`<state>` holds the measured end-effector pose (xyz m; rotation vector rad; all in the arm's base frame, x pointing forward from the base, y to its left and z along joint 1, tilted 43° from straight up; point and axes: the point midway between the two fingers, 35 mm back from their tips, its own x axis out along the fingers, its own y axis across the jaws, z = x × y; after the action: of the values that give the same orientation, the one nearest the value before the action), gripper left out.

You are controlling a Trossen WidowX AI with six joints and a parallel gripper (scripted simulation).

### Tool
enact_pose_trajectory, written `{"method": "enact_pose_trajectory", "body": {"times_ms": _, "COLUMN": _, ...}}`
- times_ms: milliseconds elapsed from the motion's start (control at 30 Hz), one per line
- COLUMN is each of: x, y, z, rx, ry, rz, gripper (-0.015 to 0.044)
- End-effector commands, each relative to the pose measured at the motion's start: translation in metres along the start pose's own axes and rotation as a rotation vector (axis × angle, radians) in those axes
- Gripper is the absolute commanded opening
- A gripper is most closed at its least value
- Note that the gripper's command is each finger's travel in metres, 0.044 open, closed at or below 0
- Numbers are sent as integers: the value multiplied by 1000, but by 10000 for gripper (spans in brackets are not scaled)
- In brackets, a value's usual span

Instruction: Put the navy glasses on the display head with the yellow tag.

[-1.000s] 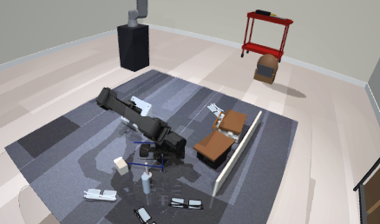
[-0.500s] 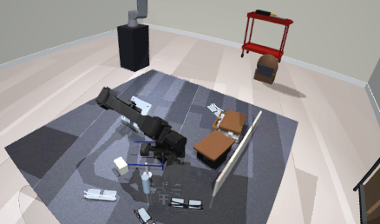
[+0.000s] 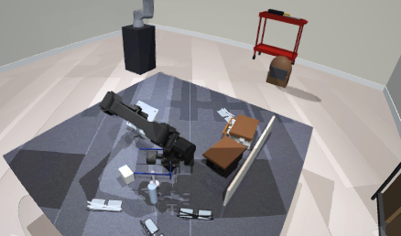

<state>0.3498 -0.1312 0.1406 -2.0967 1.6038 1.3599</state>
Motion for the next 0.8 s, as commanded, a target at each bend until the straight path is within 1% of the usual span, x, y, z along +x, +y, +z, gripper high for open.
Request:
{"method": "enact_pose_trajectory", "body": {"times_ms": 0, "x": 0, "y": 0, "z": -1, "rx": 1, "ry": -1, "rz": 1, "gripper": 0}}
{"method": "enact_pose_trajectory", "body": {"times_ms": 433, "x": -2, "y": 0, "z": -8, "rx": 2, "ry": -1, "rz": 1, "gripper": 0}}
{"method": "enact_pose_trajectory", "body": {"times_ms": 533, "x": -11, "y": -1, "z": -9, "rx": 2, "ry": -1, "rz": 0, "gripper": 0}}
{"method": "enact_pose_trajectory", "body": {"times_ms": 767, "x": -43, "y": -1, "z": -11, "rx": 1, "ry": -3, "rz": -1, "gripper": 0}}
